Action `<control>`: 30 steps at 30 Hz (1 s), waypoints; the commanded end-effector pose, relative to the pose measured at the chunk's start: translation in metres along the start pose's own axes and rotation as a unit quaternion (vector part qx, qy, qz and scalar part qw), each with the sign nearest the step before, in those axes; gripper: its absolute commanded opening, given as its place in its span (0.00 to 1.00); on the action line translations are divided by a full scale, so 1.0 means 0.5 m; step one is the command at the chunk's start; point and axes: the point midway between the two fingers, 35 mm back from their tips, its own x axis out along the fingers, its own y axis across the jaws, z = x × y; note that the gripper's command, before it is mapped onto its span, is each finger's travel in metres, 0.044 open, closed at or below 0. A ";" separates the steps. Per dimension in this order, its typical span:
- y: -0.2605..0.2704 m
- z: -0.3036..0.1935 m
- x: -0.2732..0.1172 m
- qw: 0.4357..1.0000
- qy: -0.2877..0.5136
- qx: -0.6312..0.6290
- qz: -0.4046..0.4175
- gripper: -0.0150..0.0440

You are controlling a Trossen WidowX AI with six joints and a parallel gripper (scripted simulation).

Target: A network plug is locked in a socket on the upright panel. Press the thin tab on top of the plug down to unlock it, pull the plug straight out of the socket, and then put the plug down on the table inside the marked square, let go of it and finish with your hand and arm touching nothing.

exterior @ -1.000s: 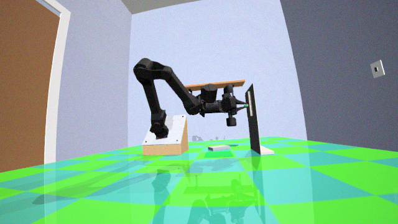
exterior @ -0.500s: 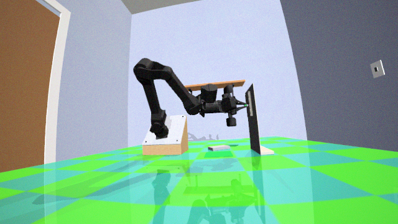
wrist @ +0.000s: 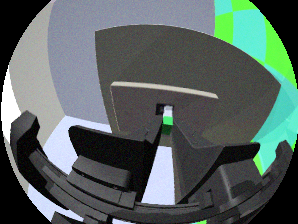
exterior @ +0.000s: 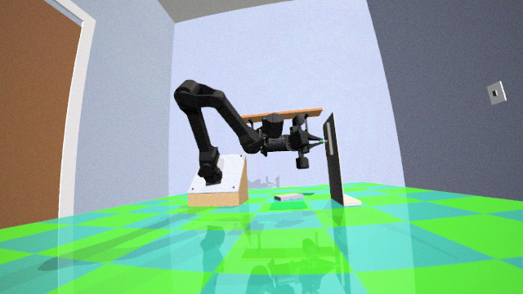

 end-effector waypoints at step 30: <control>-0.001 -0.013 -0.041 1.000 0.000 -0.001 -0.001 0.25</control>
